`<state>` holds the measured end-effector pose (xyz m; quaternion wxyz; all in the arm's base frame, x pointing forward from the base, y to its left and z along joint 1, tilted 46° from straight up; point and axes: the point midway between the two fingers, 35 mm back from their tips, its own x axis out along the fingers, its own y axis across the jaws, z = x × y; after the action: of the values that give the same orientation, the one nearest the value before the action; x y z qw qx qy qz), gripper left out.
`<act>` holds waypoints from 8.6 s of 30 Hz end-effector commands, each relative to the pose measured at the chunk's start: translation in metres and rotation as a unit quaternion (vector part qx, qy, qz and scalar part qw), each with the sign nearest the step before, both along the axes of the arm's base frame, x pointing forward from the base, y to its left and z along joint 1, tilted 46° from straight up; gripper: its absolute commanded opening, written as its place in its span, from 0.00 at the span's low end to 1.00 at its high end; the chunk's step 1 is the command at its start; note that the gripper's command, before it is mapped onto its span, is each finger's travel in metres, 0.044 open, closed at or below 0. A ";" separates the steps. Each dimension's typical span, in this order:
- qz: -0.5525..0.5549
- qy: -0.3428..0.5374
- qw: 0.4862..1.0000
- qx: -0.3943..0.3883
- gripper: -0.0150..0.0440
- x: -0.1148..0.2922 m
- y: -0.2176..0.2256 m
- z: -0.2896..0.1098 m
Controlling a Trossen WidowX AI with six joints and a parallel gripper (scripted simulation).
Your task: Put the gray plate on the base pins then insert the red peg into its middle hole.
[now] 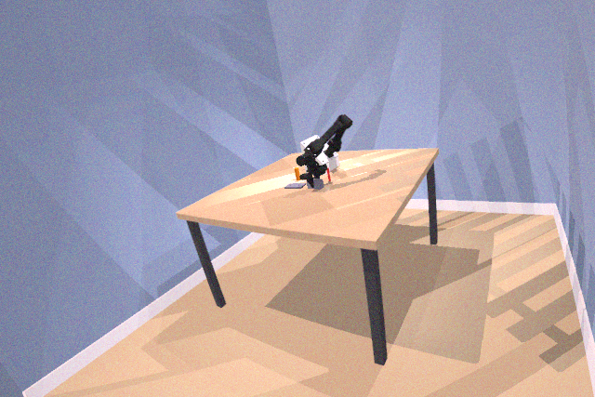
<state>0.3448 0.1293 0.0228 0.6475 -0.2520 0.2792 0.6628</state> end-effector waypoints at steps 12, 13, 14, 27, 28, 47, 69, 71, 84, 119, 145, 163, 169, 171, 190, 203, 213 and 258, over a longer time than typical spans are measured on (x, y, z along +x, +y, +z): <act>-0.002 0.002 1.000 0.001 0.25 0.001 -0.003 0.003; -0.003 0.002 1.000 0.000 0.25 0.002 -0.005 0.005; -0.003 0.002 1.000 0.000 0.25 0.003 -0.007 0.007; -0.003 0.001 1.000 -0.003 0.25 0.010 -0.036 0.034; -0.003 0.001 1.000 -0.004 0.25 0.011 -0.038 0.036; -0.003 0.002 1.000 -0.003 0.25 0.010 -0.079 0.081; 0.011 -0.012 1.000 -0.001 0.25 0.013 -0.105 0.062; 0.013 -0.014 1.000 -0.001 0.25 0.014 -0.108 0.056; 0.028 -0.030 0.999 -0.002 0.25 0.016 -0.121 0.016; 0.063 -0.066 0.996 0.001 0.25 0.002 -0.148 -0.075; 0.063 -0.066 0.996 0.001 0.25 0.002 -0.143 -0.081; 0.063 -0.066 0.996 0.001 0.25 0.001 -0.126 -0.097; 0.063 -0.066 0.996 0.001 0.25 0.000 -0.120 -0.103; 0.067 -0.069 0.995 0.000 0.25 0.001 -0.122 -0.101; 0.067 -0.069 0.995 0.000 0.83 0.001 -0.122 -0.101; 0.059 -0.074 0.996 -0.006 1.00 0.010 -0.170 -0.060; 0.063 -0.066 0.996 -0.001 1.00 0.008 -0.209 -0.021; -0.670 0.691 0.270 -0.035 1.00 -0.112 -0.081 0.110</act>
<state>0.2725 0.0197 0.1110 0.5834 0.3732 0.7046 0.1549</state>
